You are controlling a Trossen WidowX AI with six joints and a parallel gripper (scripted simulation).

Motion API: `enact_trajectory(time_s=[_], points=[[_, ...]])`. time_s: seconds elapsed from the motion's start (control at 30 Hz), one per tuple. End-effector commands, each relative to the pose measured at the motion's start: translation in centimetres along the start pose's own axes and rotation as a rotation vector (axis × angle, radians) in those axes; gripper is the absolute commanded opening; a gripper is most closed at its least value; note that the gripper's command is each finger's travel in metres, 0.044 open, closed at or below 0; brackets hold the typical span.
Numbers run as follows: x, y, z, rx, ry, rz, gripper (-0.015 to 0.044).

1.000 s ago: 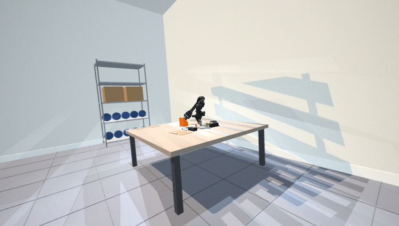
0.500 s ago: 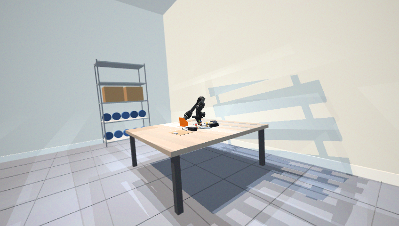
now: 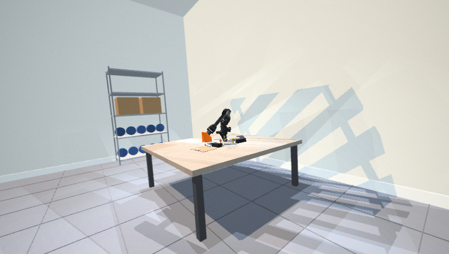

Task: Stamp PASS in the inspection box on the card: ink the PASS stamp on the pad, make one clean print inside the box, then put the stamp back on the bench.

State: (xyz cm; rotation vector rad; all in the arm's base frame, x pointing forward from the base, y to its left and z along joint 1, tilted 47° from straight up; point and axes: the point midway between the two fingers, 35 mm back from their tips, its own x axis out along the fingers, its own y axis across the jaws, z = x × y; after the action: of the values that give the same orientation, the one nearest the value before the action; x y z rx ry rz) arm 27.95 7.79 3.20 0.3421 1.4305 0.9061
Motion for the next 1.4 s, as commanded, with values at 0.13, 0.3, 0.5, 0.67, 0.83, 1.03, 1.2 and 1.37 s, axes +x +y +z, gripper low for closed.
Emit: enact_trajectory(time_s=[0.13, 0.3, 0.5, 0.67, 0.83, 1.03, 1.2, 1.37], points=[[0.6, 0.0, -0.1, 0.008, -0.001, 0.006, 0.0000], [1.0, 0.1, -0.2, 0.009, -0.001, 0.007, 0.0000], [1.4, 0.1, -0.2, 0.009, -0.001, 0.008, 0.0000], [1.7, 0.1, -0.2, 0.010, -0.002, 0.008, 0.0000], [1.9, 0.2, -0.3, 0.010, -0.002, 0.009, 0.0000], [1.9, 0.2, -0.3, 0.010, -0.002, 0.009, 0.0000], [2.0, 0.2, -0.3, 0.015, -0.002, 0.009, 0.0000], [2.1, 0.2, -0.3, 0.015, -0.002, 0.009, 0.0000]])
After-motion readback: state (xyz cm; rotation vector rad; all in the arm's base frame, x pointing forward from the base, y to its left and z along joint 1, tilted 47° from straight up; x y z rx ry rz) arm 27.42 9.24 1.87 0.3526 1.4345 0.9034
